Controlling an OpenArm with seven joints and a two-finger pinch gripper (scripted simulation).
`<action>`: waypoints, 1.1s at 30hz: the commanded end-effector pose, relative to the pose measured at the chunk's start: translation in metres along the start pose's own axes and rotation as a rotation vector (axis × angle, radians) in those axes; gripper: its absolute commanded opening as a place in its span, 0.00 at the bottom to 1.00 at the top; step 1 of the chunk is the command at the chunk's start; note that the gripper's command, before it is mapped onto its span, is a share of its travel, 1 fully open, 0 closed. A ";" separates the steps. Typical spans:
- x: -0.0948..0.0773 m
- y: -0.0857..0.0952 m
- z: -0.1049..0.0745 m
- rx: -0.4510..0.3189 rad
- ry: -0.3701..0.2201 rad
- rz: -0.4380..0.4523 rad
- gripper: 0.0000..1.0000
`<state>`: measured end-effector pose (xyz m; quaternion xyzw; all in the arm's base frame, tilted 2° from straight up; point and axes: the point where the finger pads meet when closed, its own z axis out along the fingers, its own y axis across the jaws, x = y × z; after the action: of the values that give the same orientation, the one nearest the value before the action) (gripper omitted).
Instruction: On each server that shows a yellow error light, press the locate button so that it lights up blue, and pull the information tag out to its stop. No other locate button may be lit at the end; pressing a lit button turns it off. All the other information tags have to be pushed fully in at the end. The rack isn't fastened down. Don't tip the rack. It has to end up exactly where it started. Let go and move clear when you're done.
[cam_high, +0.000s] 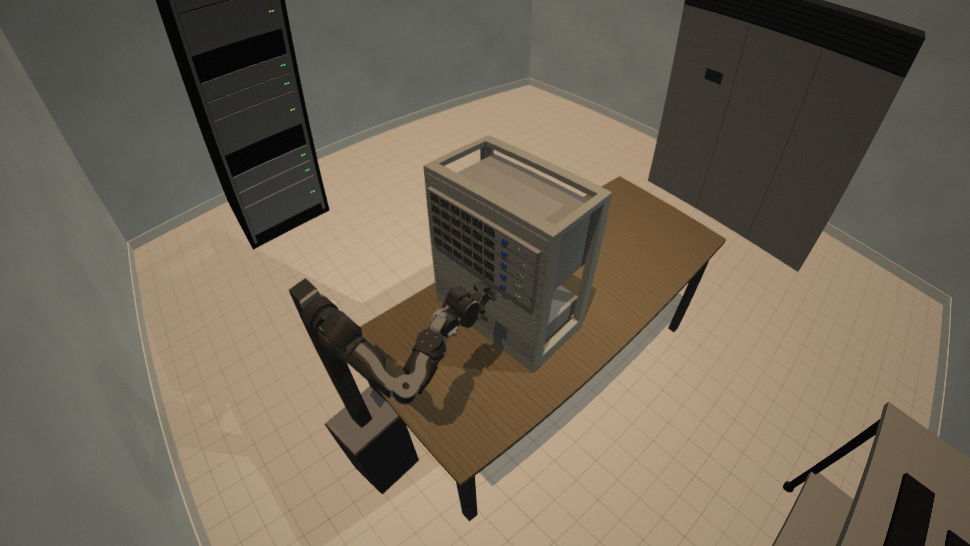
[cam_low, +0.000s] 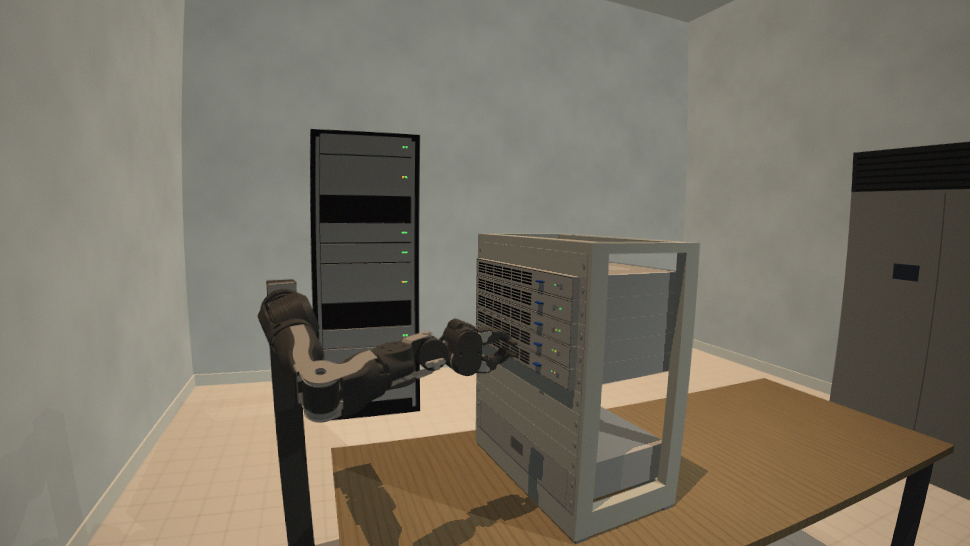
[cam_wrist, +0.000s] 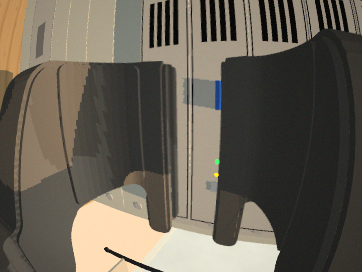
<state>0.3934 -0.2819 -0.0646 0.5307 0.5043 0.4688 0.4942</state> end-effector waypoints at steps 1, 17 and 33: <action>0.000 0.004 -0.002 -0.038 -0.011 0.003 0.10; 0.016 -0.043 -0.017 -0.038 -0.012 0.004 0.10; 0.019 -0.053 -0.020 -0.037 -0.013 0.004 0.10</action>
<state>0.3710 -0.2623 -0.1168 0.5263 0.4936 0.4737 0.5050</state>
